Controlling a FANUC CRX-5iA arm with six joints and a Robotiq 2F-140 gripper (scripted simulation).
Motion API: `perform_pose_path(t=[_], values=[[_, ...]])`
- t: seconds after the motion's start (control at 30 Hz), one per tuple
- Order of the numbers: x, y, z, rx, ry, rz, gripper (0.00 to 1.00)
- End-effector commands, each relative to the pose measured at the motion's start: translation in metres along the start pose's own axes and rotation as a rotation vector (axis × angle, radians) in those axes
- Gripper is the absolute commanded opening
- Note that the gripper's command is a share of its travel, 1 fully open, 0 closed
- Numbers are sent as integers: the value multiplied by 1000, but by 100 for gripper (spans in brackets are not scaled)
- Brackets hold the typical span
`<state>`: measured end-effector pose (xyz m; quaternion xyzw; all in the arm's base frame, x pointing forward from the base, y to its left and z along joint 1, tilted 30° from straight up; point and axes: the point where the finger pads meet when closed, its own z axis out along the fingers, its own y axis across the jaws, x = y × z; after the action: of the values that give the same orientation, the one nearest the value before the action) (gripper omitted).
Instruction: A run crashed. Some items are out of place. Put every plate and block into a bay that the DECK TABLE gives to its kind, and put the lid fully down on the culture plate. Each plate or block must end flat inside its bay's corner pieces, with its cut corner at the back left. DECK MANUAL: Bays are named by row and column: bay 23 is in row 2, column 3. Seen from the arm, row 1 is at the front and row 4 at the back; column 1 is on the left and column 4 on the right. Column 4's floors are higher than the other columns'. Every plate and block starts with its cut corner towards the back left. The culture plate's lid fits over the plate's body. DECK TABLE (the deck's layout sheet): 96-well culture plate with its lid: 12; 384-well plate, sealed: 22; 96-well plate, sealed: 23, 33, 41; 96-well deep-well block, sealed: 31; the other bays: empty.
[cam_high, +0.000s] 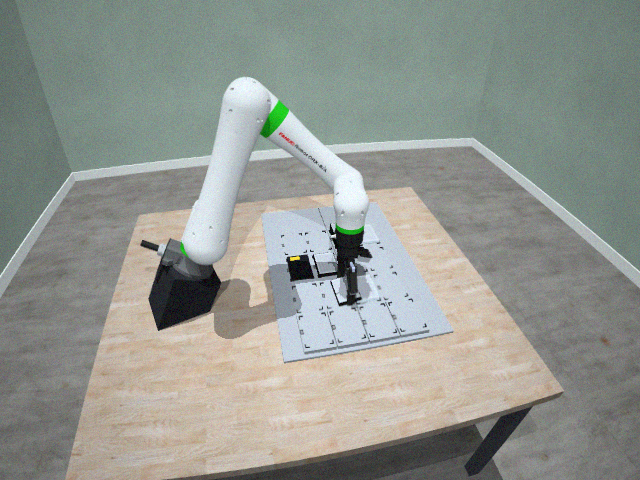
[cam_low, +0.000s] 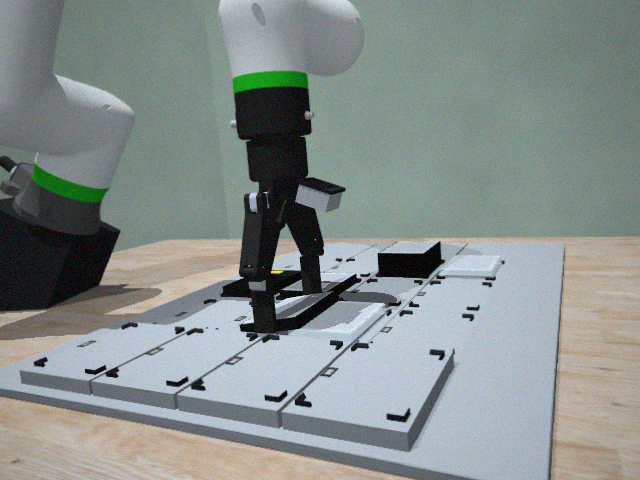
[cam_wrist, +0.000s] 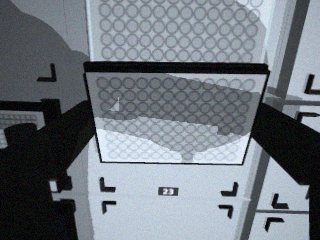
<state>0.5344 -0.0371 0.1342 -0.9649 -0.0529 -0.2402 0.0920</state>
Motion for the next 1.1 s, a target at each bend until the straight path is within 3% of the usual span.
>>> perform_pose_path(t=[0.0, 1.07], values=[[1, 0, -1, -1, 2, 0, 10], [1, 0, -9, -1, 2, 0, 10]])
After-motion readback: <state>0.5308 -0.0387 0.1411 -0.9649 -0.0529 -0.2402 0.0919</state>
